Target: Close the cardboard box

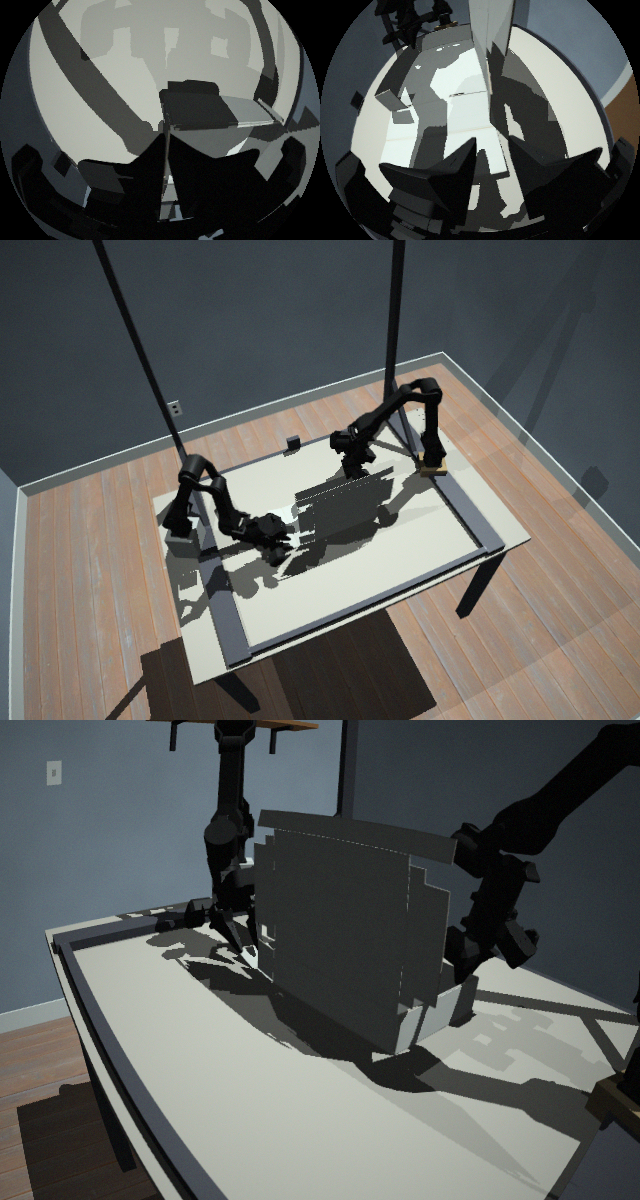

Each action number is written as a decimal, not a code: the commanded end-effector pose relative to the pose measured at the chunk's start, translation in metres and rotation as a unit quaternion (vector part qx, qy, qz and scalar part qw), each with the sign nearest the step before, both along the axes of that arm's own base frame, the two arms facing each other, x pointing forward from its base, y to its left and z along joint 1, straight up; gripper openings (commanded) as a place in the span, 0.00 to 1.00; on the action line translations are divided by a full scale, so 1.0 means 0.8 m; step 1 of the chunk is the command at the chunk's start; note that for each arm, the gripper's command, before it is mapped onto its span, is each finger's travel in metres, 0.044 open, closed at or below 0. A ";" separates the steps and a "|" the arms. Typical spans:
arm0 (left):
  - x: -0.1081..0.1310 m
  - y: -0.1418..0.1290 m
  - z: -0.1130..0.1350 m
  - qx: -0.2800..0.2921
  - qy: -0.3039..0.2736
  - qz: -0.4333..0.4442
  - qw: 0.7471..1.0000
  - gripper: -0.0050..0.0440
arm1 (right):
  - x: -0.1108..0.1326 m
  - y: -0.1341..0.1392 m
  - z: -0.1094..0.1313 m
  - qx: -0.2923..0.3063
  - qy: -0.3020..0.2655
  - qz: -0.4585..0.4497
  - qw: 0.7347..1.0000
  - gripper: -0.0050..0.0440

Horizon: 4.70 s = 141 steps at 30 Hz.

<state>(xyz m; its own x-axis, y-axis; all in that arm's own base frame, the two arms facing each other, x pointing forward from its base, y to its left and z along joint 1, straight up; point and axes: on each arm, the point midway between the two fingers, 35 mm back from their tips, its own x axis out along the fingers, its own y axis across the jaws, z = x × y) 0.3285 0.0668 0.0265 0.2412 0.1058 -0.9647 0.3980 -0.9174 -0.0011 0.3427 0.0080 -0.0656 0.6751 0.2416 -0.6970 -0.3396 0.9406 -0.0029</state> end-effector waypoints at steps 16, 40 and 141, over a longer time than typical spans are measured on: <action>0.004 0.000 0.007 0.000 -0.009 -0.002 1.000 0.11 | 0.038 0.010 0.009 0.001 -0.012 -0.001 1.000 0.41; 0.004 0.000 0.007 0.000 -0.009 -0.002 1.000 0.11 | 0.056 0.017 0.011 0.001 -0.013 -0.001 1.000 0.41; 0.004 -0.001 0.007 -0.001 -0.010 -0.002 1.000 0.11 | 0.056 0.052 0.013 -0.002 0.034 -0.179 0.983 0.10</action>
<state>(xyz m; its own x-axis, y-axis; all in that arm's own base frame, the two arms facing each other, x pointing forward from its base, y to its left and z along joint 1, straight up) 0.3283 0.0660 0.0264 0.2411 0.1016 -0.9652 0.3968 -0.9179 0.0025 0.3818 0.0447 -0.0633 0.6533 -0.0140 -0.7570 0.0147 0.9999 -0.0058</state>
